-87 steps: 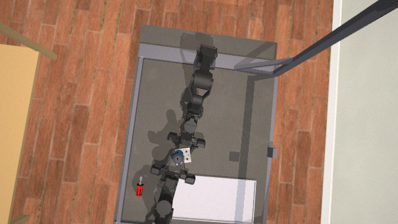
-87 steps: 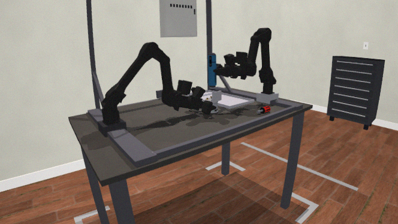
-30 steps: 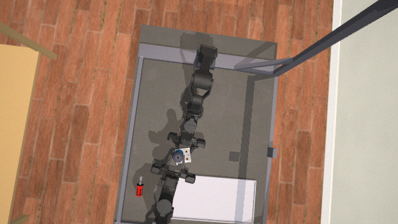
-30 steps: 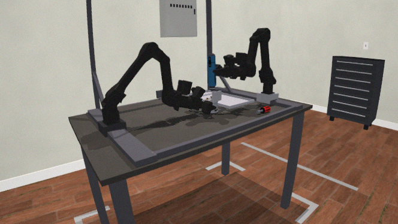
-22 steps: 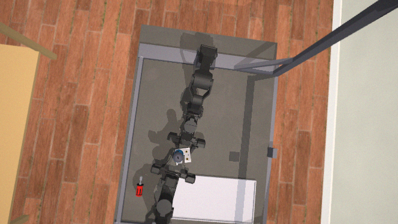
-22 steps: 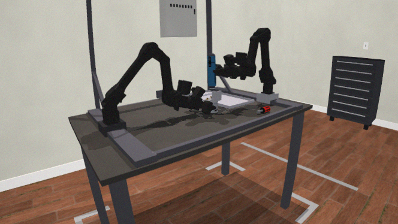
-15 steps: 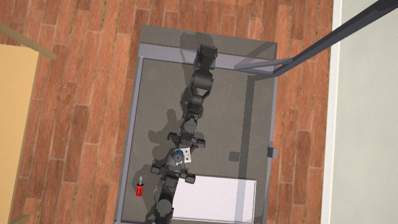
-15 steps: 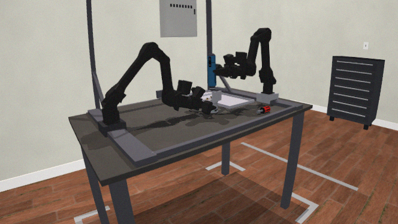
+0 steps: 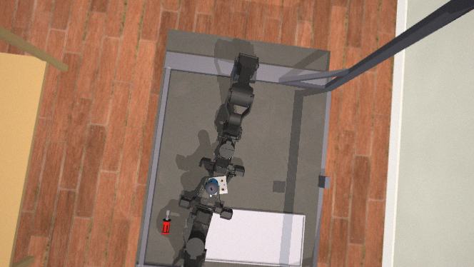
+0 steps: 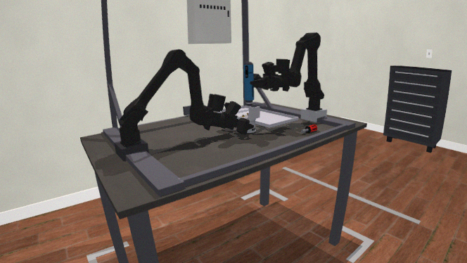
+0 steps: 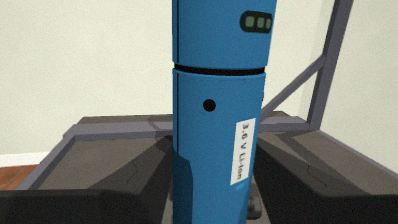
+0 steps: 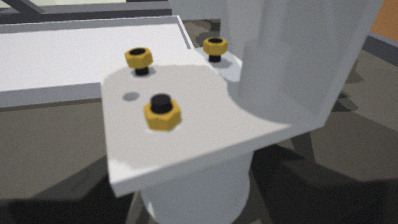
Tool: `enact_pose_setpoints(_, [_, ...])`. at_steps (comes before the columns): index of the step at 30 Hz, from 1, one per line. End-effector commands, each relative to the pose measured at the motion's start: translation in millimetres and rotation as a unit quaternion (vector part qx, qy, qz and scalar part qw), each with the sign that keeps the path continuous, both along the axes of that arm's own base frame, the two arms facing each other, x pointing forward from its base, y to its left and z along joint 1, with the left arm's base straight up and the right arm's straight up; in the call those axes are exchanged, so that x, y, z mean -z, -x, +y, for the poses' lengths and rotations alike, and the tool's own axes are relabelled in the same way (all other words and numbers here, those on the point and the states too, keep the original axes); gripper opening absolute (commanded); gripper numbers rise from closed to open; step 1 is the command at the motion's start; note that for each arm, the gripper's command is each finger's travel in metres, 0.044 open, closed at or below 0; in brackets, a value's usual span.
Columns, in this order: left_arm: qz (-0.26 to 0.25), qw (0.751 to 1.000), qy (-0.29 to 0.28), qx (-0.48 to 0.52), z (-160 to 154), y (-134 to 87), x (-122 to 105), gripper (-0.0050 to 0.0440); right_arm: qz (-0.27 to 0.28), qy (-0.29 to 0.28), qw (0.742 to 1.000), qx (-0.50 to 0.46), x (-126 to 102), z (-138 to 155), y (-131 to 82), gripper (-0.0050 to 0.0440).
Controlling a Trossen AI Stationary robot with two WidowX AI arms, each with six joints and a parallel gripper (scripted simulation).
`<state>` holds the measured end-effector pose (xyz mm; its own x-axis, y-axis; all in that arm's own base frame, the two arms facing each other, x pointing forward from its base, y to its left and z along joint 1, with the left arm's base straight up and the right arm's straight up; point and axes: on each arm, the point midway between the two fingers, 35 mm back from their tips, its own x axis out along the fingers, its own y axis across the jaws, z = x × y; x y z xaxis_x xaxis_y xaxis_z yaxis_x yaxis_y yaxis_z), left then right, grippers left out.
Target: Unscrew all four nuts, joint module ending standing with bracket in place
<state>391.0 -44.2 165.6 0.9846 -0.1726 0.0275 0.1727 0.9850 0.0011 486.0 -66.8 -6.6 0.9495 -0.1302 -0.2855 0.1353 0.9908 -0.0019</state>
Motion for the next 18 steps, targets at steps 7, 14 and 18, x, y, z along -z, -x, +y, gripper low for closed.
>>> enact_pose_setpoints(7, [-0.008,1.0,0.0,0.0,0.3,0.3,4.6,0.0161,-0.02,0.002,1.0,0.001,-16.2,-0.9,-5.7,0.024])
enact_pose_setpoints(14, [-0.003,1.0,-0.001,0.0,0.3,-0.4,15.5,0.0161,-0.02,0.002,1.0,0.001,-16.2,-0.9,-5.7,0.024])
enact_pose_setpoints(18, [-0.003,1.0,-0.001,0.0,0.3,-0.4,16.9,0.0161,-0.02,0.002,1.0,0.001,-16.2,-0.9,-5.7,0.024])
